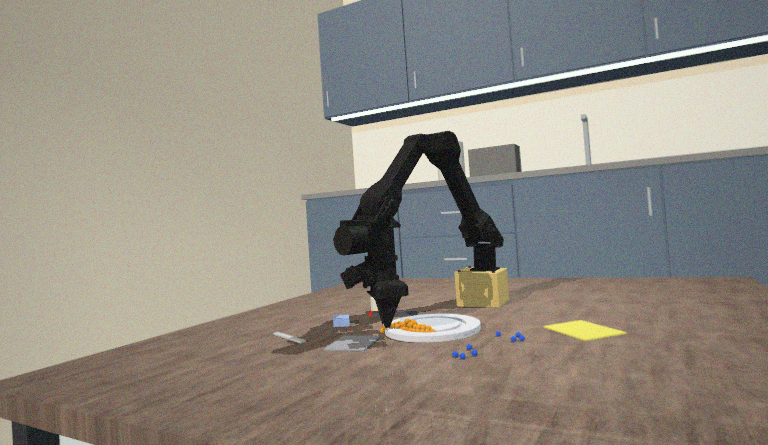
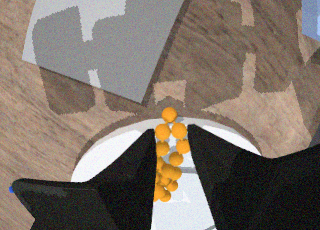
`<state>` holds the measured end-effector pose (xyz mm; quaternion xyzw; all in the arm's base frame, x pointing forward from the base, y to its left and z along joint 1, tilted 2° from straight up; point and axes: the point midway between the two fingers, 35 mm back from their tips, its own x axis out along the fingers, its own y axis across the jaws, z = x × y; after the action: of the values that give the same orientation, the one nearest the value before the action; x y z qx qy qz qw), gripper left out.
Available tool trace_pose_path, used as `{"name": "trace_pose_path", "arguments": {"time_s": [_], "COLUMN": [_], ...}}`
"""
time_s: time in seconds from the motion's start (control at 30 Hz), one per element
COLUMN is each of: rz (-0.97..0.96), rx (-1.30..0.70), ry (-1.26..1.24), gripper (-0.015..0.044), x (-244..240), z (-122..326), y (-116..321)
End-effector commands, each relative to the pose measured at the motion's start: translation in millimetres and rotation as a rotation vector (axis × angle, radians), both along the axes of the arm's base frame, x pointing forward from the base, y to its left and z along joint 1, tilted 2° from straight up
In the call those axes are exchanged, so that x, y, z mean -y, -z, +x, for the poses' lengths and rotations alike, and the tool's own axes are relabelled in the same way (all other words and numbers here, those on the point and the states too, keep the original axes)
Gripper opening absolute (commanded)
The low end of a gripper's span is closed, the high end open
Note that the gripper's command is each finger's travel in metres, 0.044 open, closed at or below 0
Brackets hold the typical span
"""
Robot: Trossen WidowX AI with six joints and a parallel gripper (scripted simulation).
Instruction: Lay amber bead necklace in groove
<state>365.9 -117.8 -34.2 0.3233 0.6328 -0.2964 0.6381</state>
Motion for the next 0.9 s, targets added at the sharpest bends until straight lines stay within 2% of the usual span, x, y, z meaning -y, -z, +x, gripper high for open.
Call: {"name": "trace_pose_path", "arguments": {"time_s": [0.0, 0.37, 0.87], "rz": [0.0, 0.0, 0.001], "rx": [0.0, 0.0, -0.005], "ry": [0.0, 0.0, 0.003], "gripper": [0.0, 0.0, 0.0394], "x": [0, 0, 0], "z": [0, 0, 0], "y": [0, 0, -11]}}
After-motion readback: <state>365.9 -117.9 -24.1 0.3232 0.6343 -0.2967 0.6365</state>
